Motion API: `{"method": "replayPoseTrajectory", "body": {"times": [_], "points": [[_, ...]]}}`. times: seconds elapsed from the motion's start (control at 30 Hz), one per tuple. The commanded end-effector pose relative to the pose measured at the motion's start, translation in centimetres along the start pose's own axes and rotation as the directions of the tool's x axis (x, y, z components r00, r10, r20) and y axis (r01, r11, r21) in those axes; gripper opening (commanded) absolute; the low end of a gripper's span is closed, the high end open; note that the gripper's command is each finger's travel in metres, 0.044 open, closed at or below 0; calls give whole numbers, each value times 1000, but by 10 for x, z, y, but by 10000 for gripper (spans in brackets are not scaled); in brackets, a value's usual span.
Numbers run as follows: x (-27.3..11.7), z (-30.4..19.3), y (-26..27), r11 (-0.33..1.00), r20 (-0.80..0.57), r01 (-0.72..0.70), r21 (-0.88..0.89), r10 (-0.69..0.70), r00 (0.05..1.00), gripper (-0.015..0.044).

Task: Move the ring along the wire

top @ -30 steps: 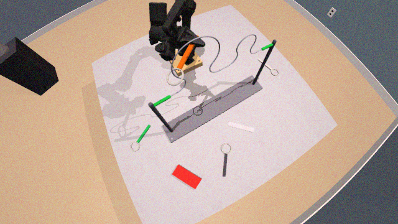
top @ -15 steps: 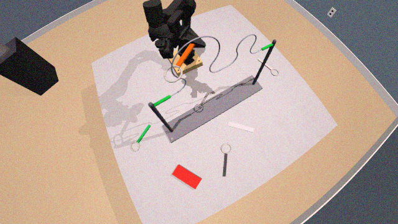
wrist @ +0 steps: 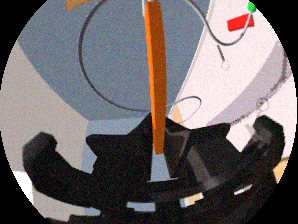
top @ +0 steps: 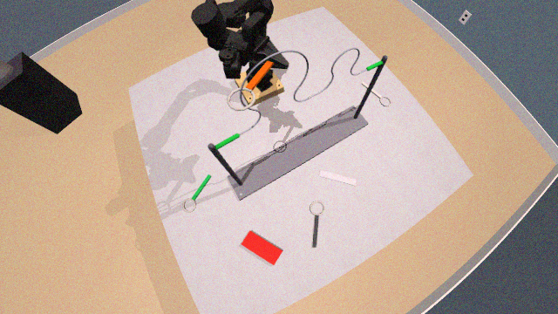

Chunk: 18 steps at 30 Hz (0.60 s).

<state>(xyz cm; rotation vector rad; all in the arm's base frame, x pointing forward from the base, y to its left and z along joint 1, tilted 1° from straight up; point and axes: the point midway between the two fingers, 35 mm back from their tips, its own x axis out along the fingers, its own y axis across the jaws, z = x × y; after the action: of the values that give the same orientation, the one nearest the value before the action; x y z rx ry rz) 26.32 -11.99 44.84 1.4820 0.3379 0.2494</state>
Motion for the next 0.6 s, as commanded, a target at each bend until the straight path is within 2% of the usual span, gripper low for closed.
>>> {"method": "replayPoseTrajectory", "body": {"times": [0.0, 0.57], "points": [[1, 1, -2, 999, 4, 29, -42, -29, 1000, -150], [0, 2, -9, 961, 36, 157, -226, -152, 988, -150]]}}
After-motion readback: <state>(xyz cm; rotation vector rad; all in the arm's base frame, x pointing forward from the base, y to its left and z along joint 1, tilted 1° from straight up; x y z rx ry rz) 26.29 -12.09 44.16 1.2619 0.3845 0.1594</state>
